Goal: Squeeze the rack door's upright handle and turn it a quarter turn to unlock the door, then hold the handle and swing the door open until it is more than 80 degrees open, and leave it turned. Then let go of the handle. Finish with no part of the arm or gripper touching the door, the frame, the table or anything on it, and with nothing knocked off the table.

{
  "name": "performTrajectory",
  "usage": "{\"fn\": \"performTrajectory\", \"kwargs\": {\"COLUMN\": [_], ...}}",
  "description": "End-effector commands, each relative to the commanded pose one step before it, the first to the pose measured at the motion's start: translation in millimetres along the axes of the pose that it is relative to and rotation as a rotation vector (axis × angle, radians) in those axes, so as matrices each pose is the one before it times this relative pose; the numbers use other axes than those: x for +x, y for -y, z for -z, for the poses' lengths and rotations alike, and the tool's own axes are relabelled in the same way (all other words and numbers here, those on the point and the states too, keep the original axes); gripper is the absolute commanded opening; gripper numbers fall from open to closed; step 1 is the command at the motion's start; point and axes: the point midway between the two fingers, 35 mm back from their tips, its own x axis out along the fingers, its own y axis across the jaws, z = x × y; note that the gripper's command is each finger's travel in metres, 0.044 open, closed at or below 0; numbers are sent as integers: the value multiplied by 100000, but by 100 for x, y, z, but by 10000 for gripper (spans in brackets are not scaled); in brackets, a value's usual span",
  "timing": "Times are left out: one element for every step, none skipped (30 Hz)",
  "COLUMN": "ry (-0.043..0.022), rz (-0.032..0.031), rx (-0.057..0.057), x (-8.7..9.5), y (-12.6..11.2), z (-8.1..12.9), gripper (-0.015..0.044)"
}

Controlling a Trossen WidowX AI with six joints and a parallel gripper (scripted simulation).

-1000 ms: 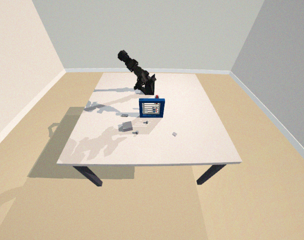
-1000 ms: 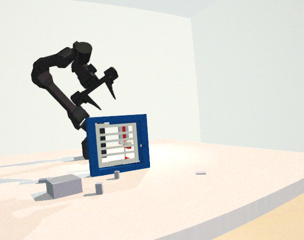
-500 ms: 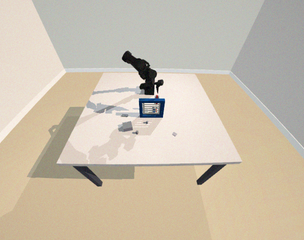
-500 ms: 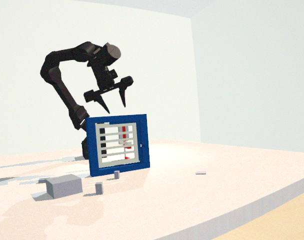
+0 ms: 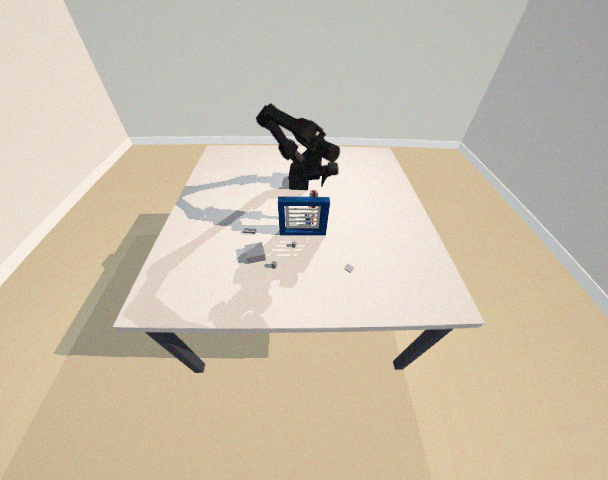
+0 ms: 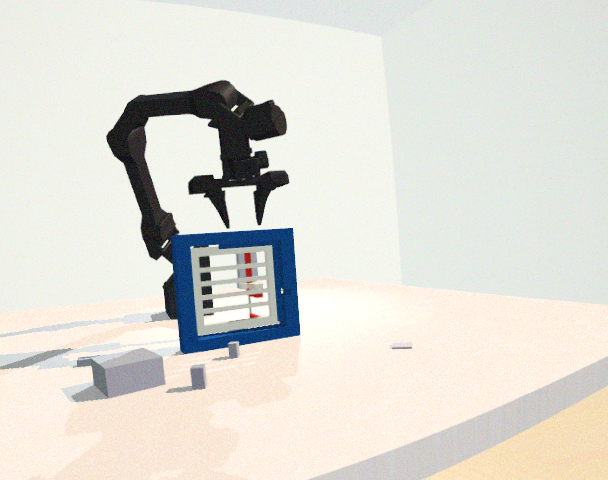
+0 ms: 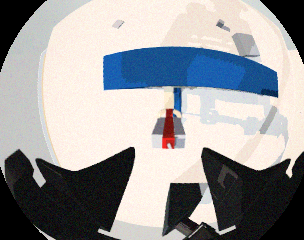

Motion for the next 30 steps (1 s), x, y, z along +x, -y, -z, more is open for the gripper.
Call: {"fn": "performTrajectory", "kwargs": {"ry": [-1276,0,0,1,3,4,5,5,5,5,4,4,4,4,4,4,4,3,3,3,3,3,3,2,2,2,2,2,1,1], "rz": [5022,0,0,-2,-5,-7,-8,-7,-7,-6,-5,-5,-4,-3,-3,-2,-1,-1,0,1,1,2,3,3,4,5,5,6,7,7], "rx": [-2351,0,0,0,0,-1,-1,0,0,0,0,0,0,0,1,1,1,1,1,1,1,1,2,2,2,2,2,2,2,2], "x": [195,0,0,27,82,137,165,165,165,165,165,165,165,165,165,165,164,164,164,164,164,164,164,164,164,164,164,163,163,163], "y": [-279,0,0,-1,-4,-7,-7,-7,-6,-6,-6,-5,-5,-4,-4,-3,-3,-2,-2,-1,-1,-1,0,0,1,1,2,2,2,3], "z": [229,0,0,-3,-10,-16,-18,-17,-16,-15,-15,-14,-13,-12,-11,-10,-9,-8,-7,-6,-5,-4,-4,-3,-2,-1,0,1,2,3], "gripper": [293,293,293,293,293,293,293,293,293,293,293,293,293,293,293,293,293,293,293,293,293,293,293,293,293,293,293,293,293,293]}}
